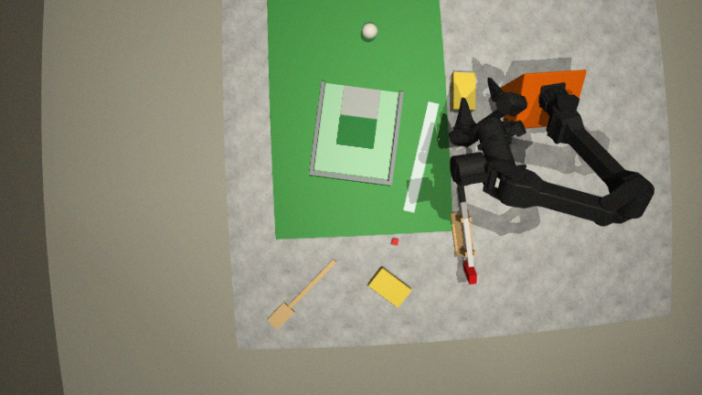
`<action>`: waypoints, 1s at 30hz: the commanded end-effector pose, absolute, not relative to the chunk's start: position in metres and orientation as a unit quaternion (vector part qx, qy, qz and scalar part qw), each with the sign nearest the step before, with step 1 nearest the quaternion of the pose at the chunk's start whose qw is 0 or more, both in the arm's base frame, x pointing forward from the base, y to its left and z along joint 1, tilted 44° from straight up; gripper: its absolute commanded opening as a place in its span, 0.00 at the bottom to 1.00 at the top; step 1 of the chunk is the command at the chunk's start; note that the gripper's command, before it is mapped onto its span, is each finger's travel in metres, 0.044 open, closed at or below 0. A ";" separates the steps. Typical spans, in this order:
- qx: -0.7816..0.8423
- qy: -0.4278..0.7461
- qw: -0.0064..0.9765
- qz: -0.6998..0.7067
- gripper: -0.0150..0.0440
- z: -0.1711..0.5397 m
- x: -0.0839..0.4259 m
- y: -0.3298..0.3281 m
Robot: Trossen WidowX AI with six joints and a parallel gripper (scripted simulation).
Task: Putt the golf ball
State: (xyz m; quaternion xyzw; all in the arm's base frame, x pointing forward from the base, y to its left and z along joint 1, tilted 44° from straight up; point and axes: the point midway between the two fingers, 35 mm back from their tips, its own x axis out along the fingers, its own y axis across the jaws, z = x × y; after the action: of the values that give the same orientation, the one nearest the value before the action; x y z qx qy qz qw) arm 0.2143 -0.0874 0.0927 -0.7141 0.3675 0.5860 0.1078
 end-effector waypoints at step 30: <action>-0.196 0.181 0.711 0.650 1.00 0.123 0.257 0.132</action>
State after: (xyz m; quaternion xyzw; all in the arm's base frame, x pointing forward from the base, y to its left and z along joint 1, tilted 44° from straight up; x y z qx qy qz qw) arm 0.2582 0.1278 0.1258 -0.2027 0.1803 0.6477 0.7119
